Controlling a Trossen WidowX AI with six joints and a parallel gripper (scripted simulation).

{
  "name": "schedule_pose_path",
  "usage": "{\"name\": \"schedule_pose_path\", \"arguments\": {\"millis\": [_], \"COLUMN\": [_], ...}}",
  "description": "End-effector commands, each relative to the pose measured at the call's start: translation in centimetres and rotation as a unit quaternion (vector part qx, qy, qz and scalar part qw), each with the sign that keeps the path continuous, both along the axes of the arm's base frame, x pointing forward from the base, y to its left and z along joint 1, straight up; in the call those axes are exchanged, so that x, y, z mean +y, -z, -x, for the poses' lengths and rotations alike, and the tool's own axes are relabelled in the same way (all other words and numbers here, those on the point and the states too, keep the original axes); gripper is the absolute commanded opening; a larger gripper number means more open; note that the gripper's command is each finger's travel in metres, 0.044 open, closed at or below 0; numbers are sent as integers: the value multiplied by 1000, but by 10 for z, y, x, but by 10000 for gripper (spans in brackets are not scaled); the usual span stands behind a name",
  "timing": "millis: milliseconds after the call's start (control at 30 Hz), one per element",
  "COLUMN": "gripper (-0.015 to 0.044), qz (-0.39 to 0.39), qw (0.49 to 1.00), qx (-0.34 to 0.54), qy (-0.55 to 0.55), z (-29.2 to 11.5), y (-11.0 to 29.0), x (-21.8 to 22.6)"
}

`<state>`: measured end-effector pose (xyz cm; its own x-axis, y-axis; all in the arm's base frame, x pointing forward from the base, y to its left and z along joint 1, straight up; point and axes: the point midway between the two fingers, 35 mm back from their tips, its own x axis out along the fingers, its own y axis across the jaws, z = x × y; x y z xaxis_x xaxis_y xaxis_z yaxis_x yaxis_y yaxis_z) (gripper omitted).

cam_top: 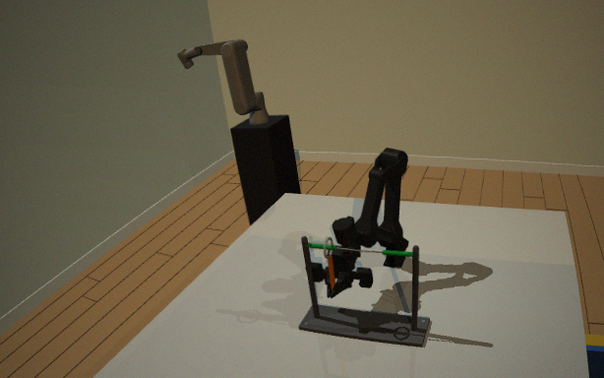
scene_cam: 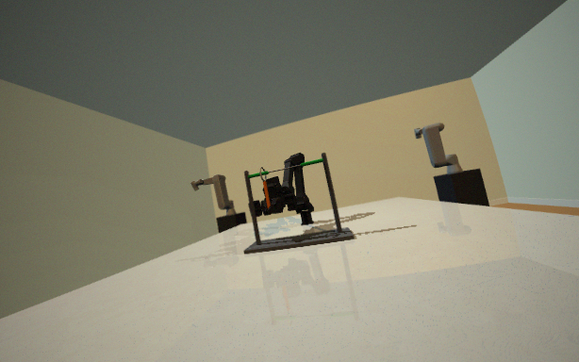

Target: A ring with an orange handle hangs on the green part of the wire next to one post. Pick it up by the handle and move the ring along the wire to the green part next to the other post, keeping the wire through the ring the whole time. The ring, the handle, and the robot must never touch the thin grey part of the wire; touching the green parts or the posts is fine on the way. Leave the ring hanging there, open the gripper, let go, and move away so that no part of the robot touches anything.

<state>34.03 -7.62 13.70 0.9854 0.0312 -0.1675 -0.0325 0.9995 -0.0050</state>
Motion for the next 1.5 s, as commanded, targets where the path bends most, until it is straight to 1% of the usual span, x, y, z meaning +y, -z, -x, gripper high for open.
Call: {"name": "schedule_pose_path", "arguments": {"millis": [0, 400, 1467], "gripper": [-150, -150, -150], "qz": [1, 1, 2], "qw": [1000, 1000, 1000], "qx": [-2, -2, 0], "qy": [-3, -3, -7], "z": [-1, -1, -1], "y": [-2, -2, -2], "x": [0, 1, 33]}}
